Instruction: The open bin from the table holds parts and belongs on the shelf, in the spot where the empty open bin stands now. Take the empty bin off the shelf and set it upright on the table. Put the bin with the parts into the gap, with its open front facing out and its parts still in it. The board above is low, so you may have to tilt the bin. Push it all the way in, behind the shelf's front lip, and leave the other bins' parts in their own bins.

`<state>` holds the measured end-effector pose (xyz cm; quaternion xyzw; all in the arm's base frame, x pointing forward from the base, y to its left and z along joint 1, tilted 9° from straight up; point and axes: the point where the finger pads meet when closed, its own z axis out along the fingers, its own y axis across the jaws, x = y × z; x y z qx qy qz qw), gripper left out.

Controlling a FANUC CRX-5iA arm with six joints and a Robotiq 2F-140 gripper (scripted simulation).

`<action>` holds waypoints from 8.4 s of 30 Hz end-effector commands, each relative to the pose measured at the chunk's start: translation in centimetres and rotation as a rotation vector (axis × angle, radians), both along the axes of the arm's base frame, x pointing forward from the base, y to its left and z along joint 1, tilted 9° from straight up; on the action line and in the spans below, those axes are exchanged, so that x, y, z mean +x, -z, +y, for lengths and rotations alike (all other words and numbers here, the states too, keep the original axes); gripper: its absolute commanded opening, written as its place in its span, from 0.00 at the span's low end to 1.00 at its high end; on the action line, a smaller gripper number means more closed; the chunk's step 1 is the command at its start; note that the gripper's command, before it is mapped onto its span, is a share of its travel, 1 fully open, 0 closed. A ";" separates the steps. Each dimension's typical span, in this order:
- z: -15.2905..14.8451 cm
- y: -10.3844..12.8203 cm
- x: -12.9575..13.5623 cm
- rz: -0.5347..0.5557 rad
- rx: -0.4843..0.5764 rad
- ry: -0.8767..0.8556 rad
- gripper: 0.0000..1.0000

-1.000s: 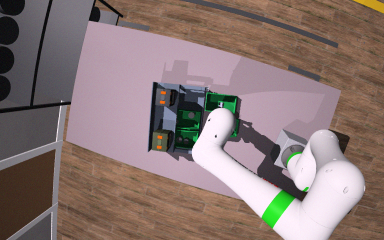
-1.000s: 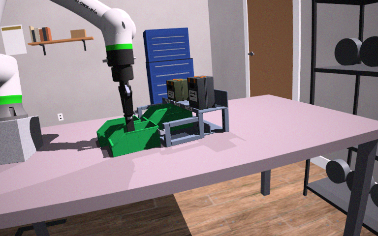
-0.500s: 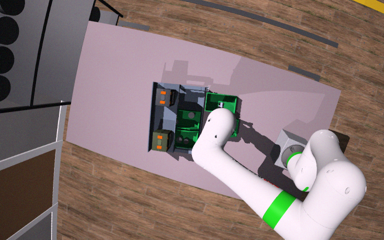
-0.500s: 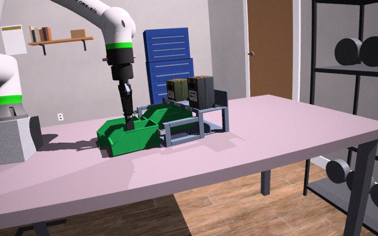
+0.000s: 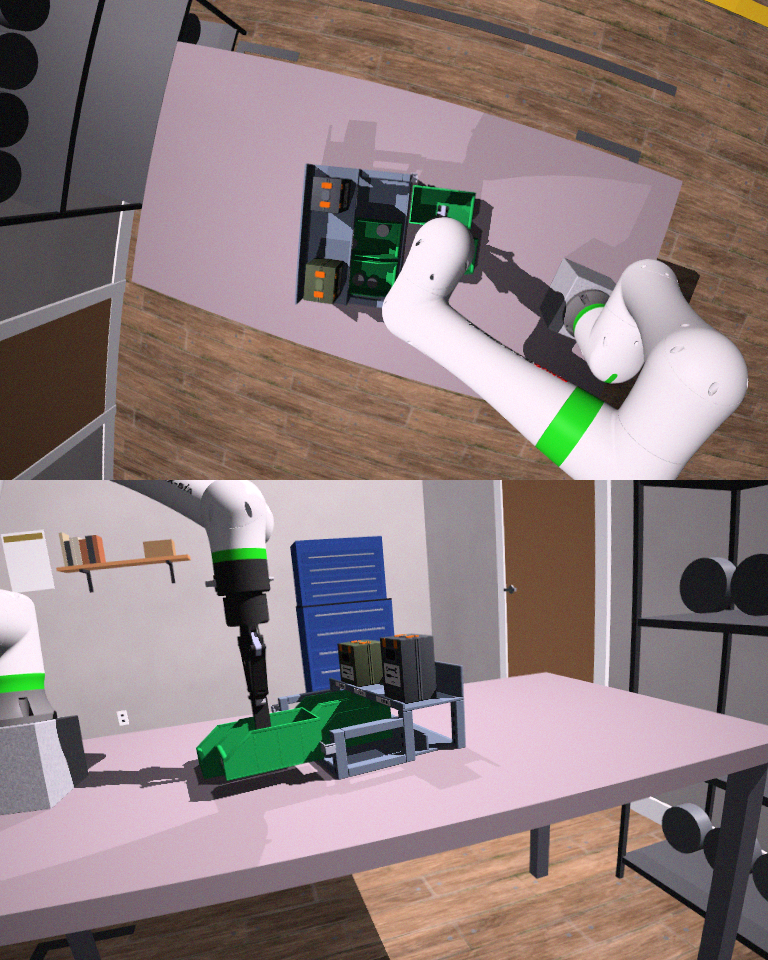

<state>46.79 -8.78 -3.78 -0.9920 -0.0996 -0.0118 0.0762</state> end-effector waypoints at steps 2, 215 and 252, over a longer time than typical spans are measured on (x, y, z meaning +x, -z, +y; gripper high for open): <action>-0.2 -1.2 0.1 -0.002 -0.001 0.000 0.10; 25.8 -0.6 -8.1 -0.002 -0.001 -0.001 0.24; 25.8 -0.8 -8.1 -0.002 -0.001 -0.001 0.24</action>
